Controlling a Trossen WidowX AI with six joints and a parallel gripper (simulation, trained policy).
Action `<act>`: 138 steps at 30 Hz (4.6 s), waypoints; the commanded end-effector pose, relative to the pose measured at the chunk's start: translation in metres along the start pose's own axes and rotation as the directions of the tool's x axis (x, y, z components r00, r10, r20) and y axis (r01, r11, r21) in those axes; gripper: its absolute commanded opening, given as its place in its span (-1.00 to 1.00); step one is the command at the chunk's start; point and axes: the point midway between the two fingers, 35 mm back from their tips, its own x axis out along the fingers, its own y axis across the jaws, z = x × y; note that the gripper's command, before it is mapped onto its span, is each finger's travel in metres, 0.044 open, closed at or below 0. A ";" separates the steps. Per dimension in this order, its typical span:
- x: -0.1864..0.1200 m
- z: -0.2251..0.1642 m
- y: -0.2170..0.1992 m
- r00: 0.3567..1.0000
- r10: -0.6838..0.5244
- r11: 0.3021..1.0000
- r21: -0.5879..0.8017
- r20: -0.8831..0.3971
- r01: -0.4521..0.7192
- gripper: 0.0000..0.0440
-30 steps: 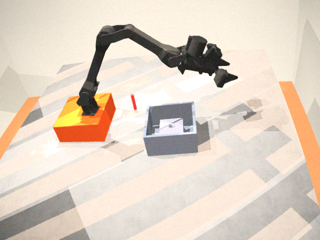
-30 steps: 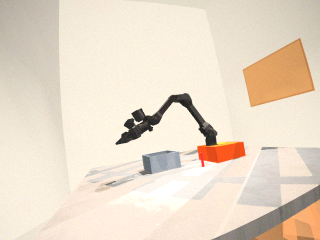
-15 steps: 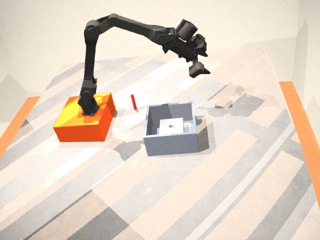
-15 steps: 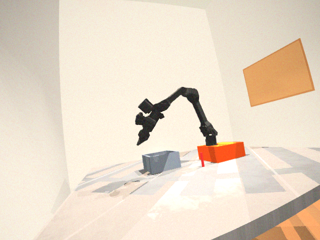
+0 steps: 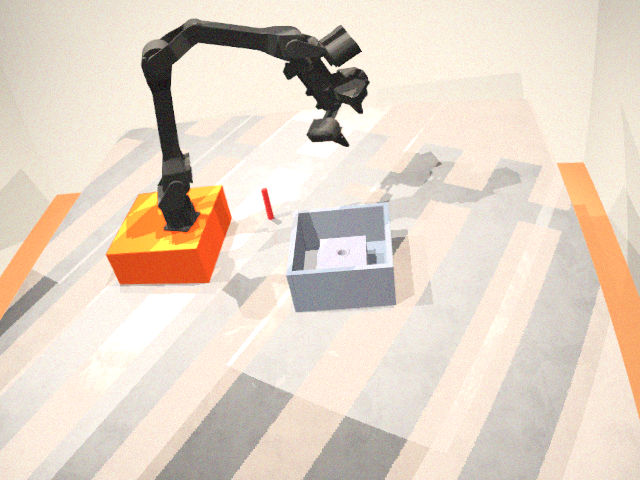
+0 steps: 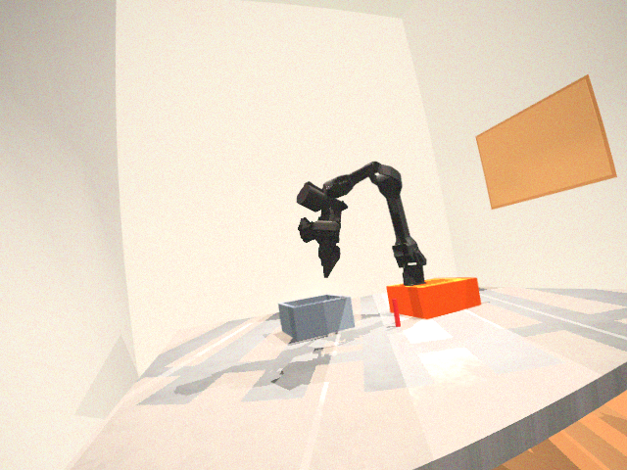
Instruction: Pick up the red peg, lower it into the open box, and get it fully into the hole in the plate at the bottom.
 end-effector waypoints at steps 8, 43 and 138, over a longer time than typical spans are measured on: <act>-0.028 -0.075 -0.032 0.967 -0.197 0.951 0.208 -0.164 0.229 1.00; 0.012 -0.189 -0.135 0.782 -0.536 0.716 0.319 -0.319 0.621 1.00; -0.005 0.028 -0.185 0.801 -0.591 0.576 0.645 -0.095 0.502 -1.00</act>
